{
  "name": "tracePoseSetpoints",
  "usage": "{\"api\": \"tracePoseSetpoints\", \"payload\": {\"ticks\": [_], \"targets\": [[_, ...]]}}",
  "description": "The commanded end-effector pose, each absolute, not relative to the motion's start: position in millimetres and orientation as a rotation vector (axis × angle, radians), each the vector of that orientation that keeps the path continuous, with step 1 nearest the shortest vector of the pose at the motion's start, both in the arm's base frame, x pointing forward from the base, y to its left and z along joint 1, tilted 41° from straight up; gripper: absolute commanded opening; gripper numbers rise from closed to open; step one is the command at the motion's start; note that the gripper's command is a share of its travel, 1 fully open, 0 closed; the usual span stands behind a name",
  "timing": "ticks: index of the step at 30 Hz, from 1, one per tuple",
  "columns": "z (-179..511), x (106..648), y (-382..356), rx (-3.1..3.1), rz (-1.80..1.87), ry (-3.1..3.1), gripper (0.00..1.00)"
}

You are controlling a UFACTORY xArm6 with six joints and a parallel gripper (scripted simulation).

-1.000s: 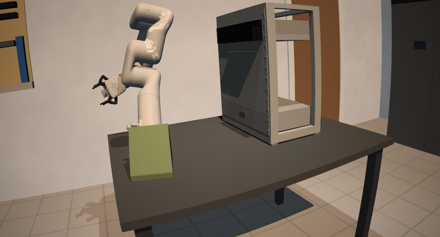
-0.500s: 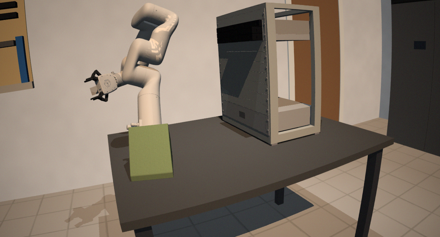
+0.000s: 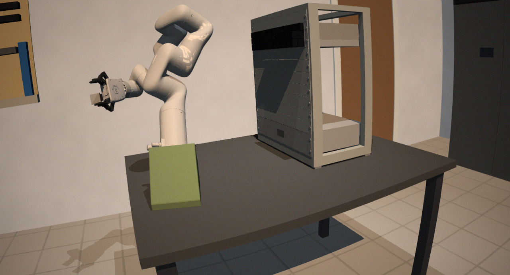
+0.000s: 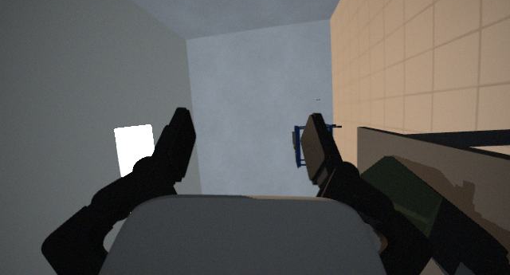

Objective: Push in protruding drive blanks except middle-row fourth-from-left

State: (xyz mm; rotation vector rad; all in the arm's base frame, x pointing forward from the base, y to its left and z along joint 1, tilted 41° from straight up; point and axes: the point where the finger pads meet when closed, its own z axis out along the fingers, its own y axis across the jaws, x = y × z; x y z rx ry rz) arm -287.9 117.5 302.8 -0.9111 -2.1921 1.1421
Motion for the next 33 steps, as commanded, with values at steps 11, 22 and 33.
{"api": "tracePoseSetpoints", "payload": {"ticks": [11,22,33], "targets": [[297,-308,12,-0.704,1.439,-2.337,1.0],[296,-301,-50,-0.577,1.608,-2.429,1.0],[295,-271,-128,-0.39,1.832,-2.563,1.0]]}}
